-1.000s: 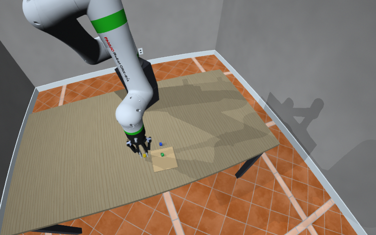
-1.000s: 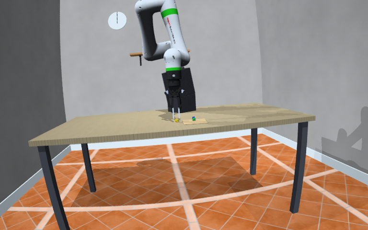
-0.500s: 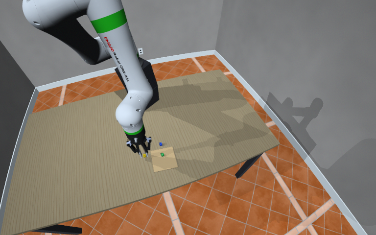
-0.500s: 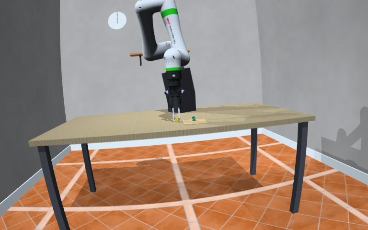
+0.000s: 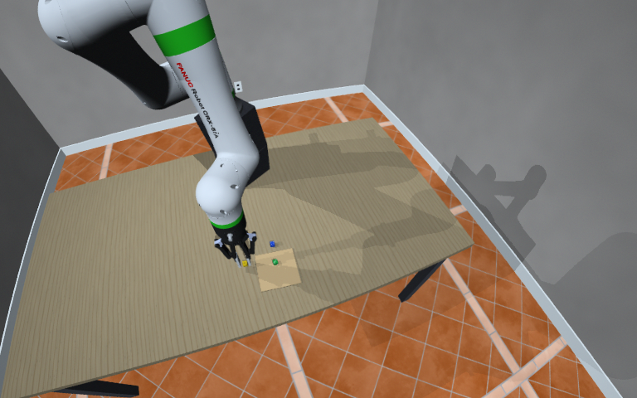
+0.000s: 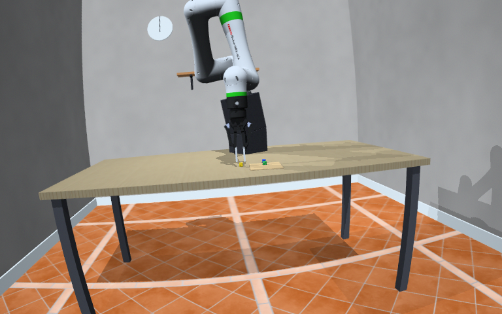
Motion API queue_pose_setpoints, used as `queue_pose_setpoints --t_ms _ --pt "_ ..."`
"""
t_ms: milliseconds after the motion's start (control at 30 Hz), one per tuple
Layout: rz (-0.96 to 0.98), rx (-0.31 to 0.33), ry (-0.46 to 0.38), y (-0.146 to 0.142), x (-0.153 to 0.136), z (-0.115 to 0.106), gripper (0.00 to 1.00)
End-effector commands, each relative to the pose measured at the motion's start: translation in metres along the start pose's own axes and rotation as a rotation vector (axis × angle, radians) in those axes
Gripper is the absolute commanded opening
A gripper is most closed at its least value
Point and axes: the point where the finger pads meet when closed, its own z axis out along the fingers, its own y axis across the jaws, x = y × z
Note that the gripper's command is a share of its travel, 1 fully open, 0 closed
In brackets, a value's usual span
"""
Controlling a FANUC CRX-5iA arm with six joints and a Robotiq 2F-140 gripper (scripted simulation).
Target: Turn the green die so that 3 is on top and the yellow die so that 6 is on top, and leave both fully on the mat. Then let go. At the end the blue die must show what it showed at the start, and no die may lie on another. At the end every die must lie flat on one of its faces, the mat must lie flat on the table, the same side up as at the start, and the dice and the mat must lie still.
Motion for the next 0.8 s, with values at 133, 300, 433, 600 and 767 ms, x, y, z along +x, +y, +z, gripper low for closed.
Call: queue_pose_setpoints --t_ms 133,300,433,600,767 --pt "0.0 0.0 0.0 0.0 0.0 0.0 0.19" --pt "0.0 0.0 0.0 0.0 0.0 0.003 0.19" --pt "0.0 0.0 0.0 0.0 0.0 0.007 0.19" --pt "0.0 0.0 0.0 0.0 0.0 0.01 0.19" --pt "0.0 0.0 0.0 0.0 0.0 0.016 0.19"
